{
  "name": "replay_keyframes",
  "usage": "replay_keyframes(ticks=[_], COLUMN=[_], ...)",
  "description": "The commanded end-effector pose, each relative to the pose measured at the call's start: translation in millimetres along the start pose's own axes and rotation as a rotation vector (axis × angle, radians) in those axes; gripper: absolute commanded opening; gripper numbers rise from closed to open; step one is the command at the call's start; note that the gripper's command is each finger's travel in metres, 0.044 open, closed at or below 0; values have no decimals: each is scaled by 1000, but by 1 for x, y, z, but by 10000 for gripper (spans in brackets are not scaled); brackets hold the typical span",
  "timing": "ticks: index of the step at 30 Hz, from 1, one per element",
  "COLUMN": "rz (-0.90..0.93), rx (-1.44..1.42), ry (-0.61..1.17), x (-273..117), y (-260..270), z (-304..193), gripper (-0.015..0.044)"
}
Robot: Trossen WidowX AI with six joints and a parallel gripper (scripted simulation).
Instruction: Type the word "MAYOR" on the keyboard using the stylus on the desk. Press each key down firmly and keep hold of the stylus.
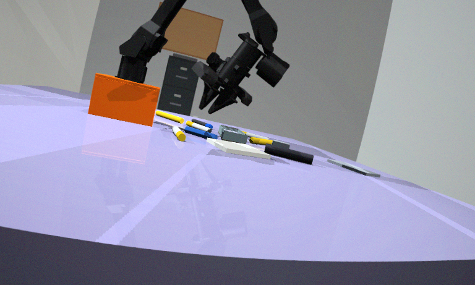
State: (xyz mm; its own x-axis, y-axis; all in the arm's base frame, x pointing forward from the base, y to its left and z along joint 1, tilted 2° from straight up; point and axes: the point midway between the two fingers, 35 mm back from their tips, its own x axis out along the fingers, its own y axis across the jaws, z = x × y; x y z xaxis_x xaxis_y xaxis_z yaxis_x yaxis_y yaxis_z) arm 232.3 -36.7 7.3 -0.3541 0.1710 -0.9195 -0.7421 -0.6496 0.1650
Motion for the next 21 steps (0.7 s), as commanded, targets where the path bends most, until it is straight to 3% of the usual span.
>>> replay_keyframes(ticks=[1,21], rz=[-37,-37], rx=[-322,-322], ry=[-74,-74], x=[2,11], y=[16,14], z=[-2,-6], gripper=[150,150])
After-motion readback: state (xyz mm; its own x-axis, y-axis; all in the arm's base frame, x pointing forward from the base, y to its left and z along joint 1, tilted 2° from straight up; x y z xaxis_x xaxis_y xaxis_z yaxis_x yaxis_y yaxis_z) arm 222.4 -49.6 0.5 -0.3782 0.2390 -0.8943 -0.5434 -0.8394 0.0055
